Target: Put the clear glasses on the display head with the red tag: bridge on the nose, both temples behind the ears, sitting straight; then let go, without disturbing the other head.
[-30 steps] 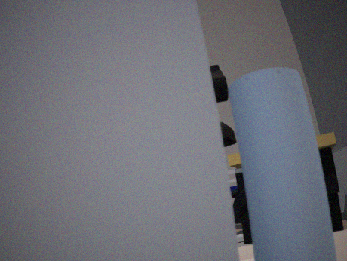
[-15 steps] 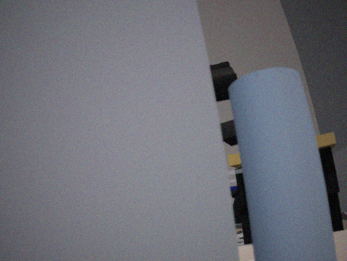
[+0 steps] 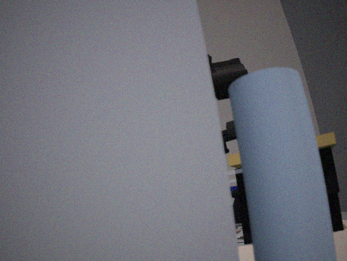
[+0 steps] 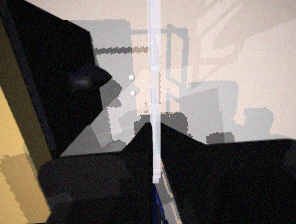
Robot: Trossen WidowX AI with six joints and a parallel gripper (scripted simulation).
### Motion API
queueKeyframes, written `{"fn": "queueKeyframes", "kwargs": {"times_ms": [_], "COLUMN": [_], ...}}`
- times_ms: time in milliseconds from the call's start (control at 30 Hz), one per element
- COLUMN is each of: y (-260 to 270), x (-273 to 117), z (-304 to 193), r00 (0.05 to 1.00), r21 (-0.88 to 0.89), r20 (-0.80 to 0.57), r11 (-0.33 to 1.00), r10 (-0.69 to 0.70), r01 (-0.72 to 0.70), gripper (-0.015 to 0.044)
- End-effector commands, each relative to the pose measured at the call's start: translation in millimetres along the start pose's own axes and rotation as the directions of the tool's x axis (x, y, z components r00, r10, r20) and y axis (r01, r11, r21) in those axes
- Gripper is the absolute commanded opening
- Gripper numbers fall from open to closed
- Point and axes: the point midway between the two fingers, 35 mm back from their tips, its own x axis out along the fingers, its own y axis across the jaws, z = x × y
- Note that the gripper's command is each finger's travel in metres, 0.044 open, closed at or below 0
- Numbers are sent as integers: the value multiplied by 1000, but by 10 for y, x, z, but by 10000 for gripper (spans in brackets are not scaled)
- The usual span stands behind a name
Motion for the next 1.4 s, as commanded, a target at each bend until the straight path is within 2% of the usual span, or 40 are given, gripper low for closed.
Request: {"fn": "queueKeyframes", "kwargs": {"times_ms": [0, 667, 1367], "y": [66, 323, 351], "x": [23, 31, 55], "z": [7, 8, 8], "r00": [1000, 1000, 1000], "r21": [-4, -4, -4], "r20": [7, 7, 7], "r11": [1000, 1000, 1000], "r10": [-3, -1, 0], "r01": [3, 1, 0], "gripper": [0, 0, 0]}}
